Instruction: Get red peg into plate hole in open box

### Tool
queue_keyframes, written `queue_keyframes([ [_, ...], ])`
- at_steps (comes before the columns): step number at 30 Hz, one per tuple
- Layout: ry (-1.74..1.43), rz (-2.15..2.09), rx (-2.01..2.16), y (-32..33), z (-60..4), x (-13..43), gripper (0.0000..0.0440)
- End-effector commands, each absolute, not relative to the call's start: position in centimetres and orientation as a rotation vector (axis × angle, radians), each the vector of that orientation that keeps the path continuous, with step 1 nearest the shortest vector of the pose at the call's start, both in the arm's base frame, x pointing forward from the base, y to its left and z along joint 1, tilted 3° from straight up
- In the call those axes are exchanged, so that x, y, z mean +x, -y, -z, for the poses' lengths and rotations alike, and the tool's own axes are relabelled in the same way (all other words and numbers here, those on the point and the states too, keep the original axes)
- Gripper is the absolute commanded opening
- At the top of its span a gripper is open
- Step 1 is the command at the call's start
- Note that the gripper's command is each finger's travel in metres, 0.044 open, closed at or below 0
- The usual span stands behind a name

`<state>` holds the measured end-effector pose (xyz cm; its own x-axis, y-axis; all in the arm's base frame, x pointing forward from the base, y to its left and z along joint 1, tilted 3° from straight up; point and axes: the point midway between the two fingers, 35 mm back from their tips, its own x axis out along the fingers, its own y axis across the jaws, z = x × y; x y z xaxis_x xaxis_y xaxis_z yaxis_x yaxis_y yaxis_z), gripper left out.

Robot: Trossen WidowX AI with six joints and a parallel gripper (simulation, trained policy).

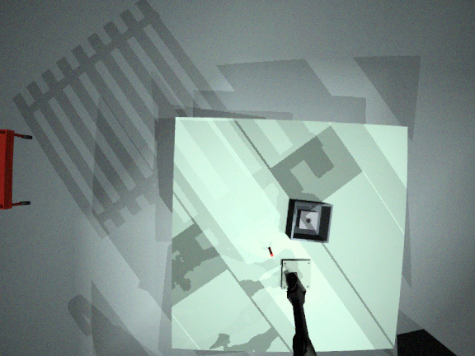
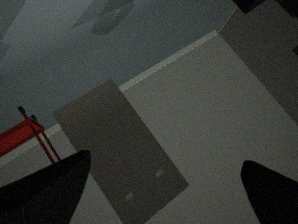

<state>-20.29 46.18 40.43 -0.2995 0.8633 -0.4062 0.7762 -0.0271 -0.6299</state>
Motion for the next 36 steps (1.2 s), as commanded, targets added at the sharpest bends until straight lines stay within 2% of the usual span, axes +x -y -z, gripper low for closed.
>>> queue_keyframes([
  [1, 2.07, -1.255, -1.795, -46.2, -40.6, -19.6, 0.0421],
  [3, 1.983, -1.299, -1.802, -46.1, -40.5, -18.3, 0.044],
  [19, 1.289, -1.603, -1.77, -44.7, -38.2, -9.2, 0.044],
  [36, 0.569, -1.674, -1.605, -41.4, -35.8, -0.9, 0.044],
])
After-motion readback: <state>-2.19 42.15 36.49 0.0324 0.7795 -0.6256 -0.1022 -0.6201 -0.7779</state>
